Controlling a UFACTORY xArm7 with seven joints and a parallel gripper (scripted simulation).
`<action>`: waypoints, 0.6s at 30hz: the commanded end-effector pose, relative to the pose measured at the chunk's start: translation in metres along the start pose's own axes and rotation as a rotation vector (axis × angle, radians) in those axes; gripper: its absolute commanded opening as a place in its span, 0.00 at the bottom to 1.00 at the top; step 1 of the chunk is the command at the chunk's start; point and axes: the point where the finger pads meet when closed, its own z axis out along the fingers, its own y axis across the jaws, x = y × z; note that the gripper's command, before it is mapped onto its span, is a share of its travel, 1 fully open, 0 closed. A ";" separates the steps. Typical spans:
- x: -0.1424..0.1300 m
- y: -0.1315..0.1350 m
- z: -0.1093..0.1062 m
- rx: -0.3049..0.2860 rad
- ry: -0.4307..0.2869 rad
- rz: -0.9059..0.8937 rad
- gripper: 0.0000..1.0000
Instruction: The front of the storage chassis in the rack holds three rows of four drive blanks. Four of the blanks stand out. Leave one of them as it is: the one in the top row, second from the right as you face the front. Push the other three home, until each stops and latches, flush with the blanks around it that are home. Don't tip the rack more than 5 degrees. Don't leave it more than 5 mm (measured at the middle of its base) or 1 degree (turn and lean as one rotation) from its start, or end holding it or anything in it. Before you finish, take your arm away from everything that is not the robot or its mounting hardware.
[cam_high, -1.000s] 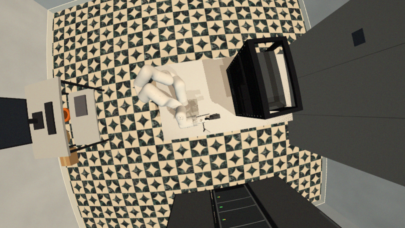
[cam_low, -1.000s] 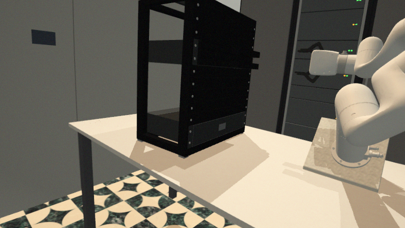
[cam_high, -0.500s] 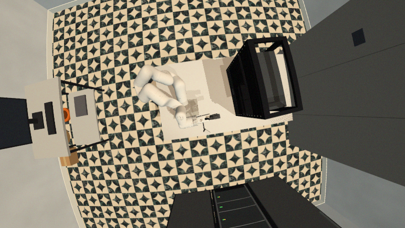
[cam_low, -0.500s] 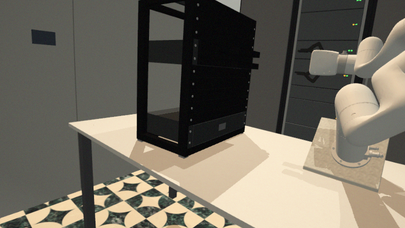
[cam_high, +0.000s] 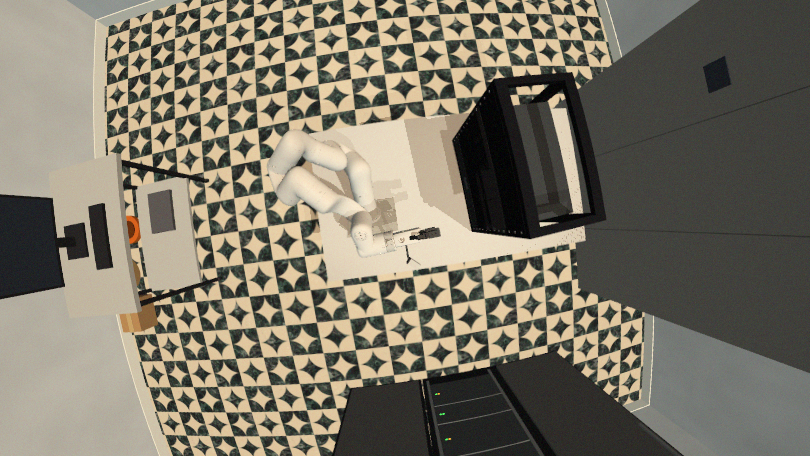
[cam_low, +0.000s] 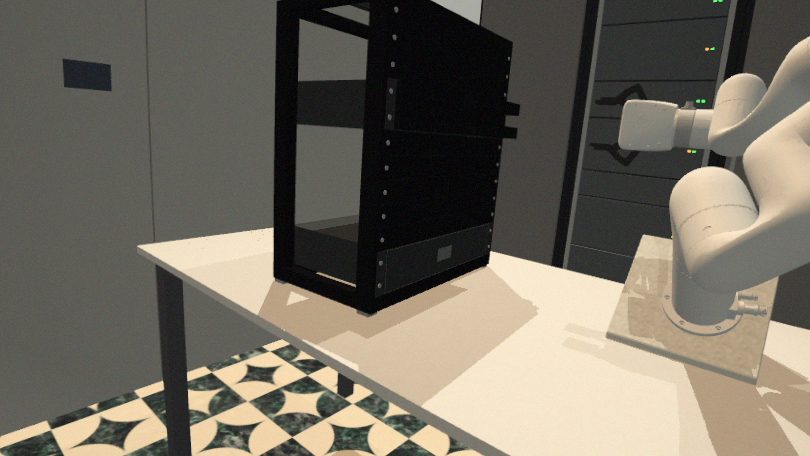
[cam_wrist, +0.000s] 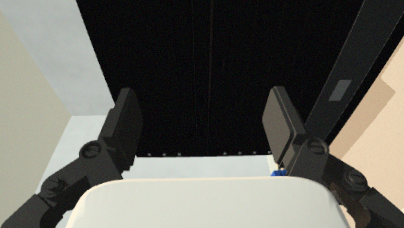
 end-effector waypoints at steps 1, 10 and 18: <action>0.000 -0.001 0.000 0.000 0.000 -0.003 1.00; 0.000 -0.001 0.000 0.000 0.000 -0.003 0.00; 0.000 -0.001 0.000 0.000 0.000 -0.003 0.00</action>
